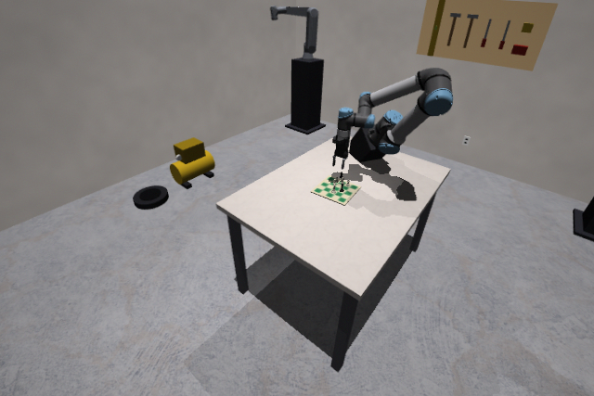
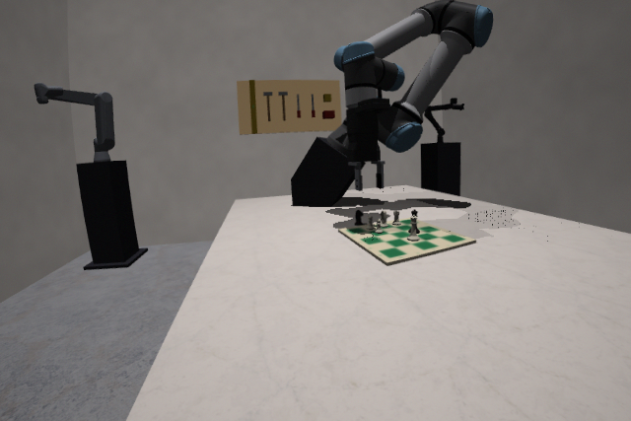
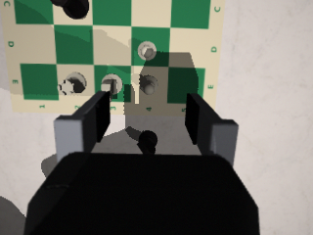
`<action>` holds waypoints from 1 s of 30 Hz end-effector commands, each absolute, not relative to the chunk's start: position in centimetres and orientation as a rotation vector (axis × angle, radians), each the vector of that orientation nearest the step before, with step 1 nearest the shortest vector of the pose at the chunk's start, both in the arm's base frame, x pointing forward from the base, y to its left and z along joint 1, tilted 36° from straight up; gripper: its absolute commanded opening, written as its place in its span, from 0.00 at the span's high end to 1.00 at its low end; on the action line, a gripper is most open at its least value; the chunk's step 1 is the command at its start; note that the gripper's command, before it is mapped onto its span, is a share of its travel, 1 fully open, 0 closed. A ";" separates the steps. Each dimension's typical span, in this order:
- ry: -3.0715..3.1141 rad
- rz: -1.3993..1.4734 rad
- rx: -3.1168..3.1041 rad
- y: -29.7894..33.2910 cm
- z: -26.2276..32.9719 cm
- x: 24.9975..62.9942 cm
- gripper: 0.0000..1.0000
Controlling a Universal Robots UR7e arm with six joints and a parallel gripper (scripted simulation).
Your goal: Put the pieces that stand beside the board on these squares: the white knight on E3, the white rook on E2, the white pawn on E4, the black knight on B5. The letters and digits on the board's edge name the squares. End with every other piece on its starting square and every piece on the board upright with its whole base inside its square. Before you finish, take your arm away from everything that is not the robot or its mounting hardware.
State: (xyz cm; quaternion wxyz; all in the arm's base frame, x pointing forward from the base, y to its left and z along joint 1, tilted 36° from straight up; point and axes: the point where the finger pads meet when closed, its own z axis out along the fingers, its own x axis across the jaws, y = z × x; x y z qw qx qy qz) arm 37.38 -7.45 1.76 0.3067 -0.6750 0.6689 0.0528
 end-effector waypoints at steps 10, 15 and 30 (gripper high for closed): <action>1.770 0.139 -1.786 -7.5 1.8 37.4 0.00; 1.770 0.139 -1.786 -7.5 1.8 37.4 0.00; 1.824 0.163 -1.734 -7.6 1.7 37.3 0.00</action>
